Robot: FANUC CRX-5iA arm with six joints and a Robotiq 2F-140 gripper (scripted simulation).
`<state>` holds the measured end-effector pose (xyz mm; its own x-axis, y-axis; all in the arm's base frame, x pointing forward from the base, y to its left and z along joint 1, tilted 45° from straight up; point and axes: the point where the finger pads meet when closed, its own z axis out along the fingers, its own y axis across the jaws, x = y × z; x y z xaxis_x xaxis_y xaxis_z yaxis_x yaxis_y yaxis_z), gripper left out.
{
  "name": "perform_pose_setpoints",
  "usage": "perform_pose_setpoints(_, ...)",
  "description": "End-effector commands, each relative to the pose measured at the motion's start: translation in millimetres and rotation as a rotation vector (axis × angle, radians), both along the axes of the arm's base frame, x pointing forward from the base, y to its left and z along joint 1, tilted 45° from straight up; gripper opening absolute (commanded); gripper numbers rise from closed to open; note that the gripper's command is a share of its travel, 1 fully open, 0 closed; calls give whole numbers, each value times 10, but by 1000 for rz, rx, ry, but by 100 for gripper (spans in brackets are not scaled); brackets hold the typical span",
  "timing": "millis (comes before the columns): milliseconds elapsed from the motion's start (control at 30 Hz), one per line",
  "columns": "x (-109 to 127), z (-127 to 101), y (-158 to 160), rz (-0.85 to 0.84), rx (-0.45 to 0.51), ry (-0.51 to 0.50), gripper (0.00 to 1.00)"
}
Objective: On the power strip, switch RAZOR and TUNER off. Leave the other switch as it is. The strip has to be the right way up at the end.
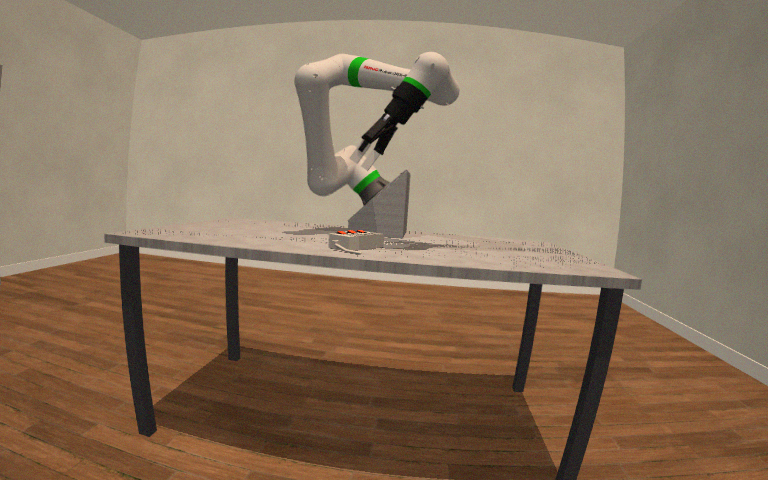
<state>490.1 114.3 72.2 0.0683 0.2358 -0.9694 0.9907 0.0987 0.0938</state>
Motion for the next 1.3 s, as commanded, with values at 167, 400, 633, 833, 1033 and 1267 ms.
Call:
perform_pose_setpoints(167, 1, 1, 2, 0, 0, 0, 100)
perform_pose_setpoints(400, 1, 1, 2, 0, 0, 0, 100)
perform_pose_setpoints(633, 17, -56, -118, -10, 55, 8, 100)
perform_pose_setpoints(833, 35, -393, -692, -61, 394, 19, 100)
perform_pose_setpoints(1033, 17, -545, -902, -78, 590, -9, 100)
perform_pose_setpoints(1267, 6, -630, -1022, -83, 758, -56, 100)
